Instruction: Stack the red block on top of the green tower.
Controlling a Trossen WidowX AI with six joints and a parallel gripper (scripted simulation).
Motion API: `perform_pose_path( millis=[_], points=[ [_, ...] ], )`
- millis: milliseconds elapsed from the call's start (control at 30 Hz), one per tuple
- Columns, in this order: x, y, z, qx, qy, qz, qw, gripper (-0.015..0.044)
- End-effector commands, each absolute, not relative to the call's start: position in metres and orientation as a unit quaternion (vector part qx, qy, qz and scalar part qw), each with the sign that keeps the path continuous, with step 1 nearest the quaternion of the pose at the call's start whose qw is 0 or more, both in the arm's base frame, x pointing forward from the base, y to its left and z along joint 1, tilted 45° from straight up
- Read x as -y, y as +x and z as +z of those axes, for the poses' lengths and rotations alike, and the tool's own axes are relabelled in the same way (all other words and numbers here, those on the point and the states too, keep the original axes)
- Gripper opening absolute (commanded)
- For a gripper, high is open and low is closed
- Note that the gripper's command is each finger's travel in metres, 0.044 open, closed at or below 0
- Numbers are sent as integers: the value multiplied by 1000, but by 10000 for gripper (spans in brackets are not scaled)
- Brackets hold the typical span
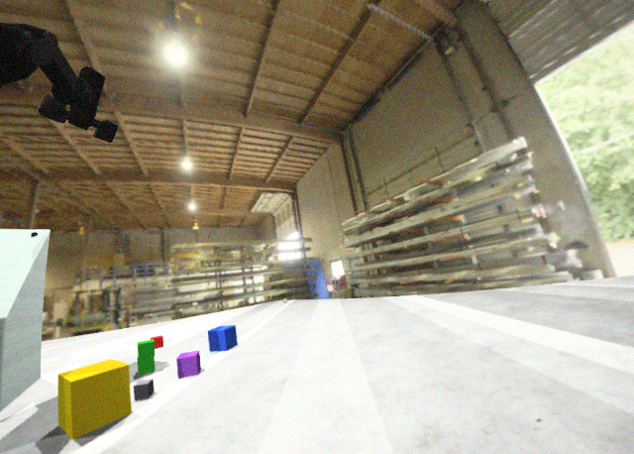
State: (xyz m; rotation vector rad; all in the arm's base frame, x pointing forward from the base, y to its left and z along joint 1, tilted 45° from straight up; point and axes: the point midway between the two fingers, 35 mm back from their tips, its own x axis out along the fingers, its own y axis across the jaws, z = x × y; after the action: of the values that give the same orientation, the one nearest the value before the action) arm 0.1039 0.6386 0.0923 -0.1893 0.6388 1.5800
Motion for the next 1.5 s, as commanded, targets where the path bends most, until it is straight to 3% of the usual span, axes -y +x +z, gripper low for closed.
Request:
perform_pose_path(
  millis=[0, 400, 733, 1067, 1467],
  points=[
    [-637, 107, 90, -286, -84, 692, 657, 426],
    [-534, 232, -20, -456, -121, 458, 754, 440],
    [-403, 295, -88, -563, -153, 232, 779, 440],
    [-248, 312, -126, -635, -198, -6, 747, 440],
    [-74, 277, -122, -674, -279, -254, 636, 440]
  ],
)
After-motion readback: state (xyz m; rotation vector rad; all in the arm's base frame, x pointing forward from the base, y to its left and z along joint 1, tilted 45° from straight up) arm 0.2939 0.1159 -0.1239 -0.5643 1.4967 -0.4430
